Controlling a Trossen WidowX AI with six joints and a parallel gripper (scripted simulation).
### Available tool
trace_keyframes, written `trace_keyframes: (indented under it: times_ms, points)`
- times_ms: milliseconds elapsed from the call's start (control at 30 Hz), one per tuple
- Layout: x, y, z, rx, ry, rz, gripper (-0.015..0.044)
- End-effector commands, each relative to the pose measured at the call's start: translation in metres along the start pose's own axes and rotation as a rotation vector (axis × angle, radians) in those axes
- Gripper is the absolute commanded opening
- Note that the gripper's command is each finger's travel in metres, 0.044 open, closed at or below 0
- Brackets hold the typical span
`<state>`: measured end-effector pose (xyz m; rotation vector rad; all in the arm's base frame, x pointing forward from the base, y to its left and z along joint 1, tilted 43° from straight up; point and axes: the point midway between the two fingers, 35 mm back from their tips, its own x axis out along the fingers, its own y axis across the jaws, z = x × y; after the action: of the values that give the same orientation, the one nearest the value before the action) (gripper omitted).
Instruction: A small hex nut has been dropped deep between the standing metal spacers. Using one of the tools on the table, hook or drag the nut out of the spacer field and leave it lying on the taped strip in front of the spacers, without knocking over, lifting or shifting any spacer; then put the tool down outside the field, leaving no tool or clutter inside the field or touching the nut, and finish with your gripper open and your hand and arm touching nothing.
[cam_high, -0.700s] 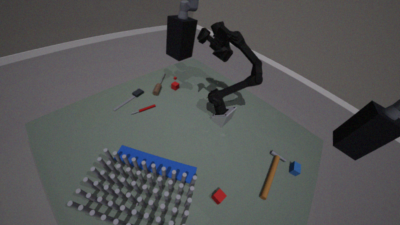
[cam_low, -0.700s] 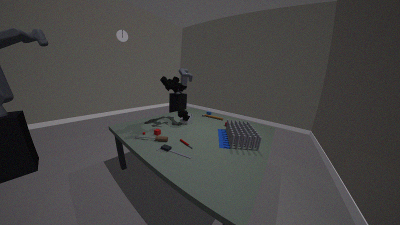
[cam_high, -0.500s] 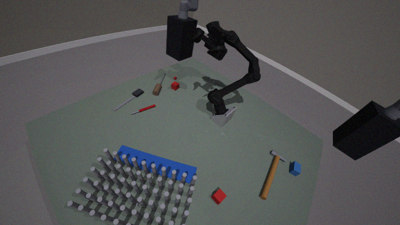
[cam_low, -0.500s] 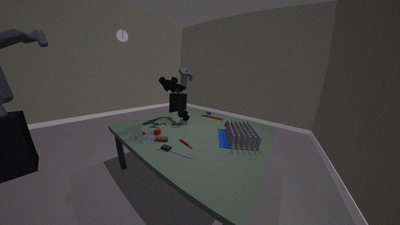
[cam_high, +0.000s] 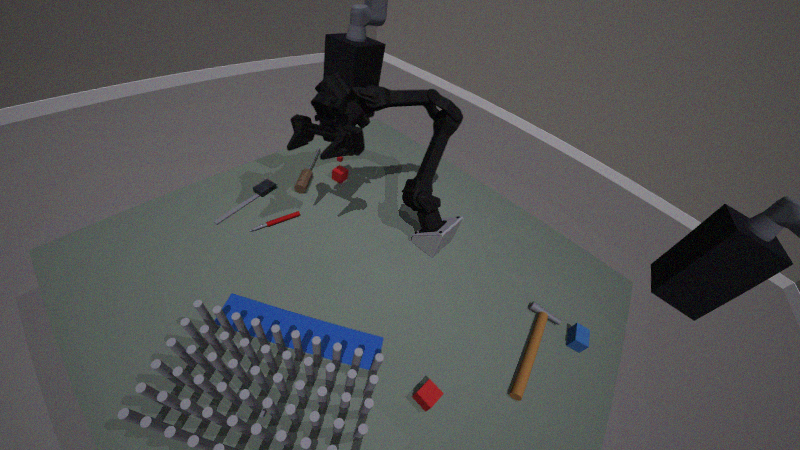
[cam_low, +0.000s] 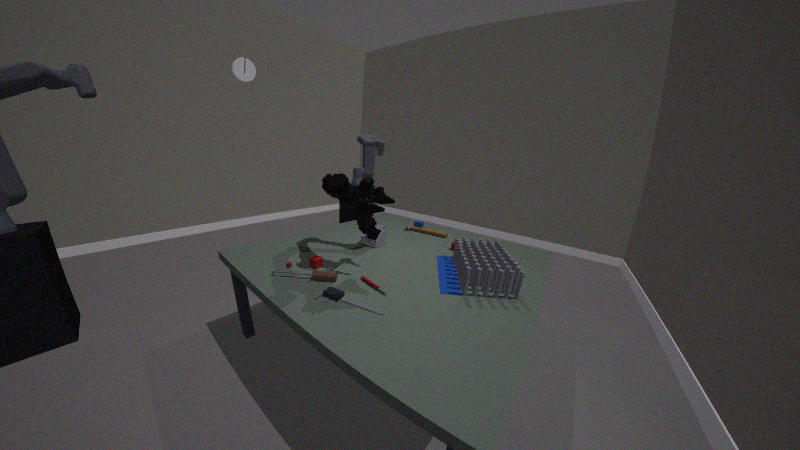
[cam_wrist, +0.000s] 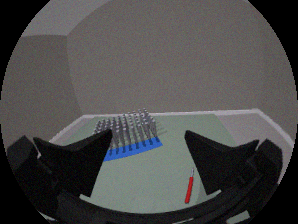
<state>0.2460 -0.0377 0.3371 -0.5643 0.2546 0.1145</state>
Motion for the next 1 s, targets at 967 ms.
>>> trace_keyframes:
  times_ms: [967]
  points:
    - [0.205, 0.126, -0.122, 0.284, 0.327, -0.007, 0.044]
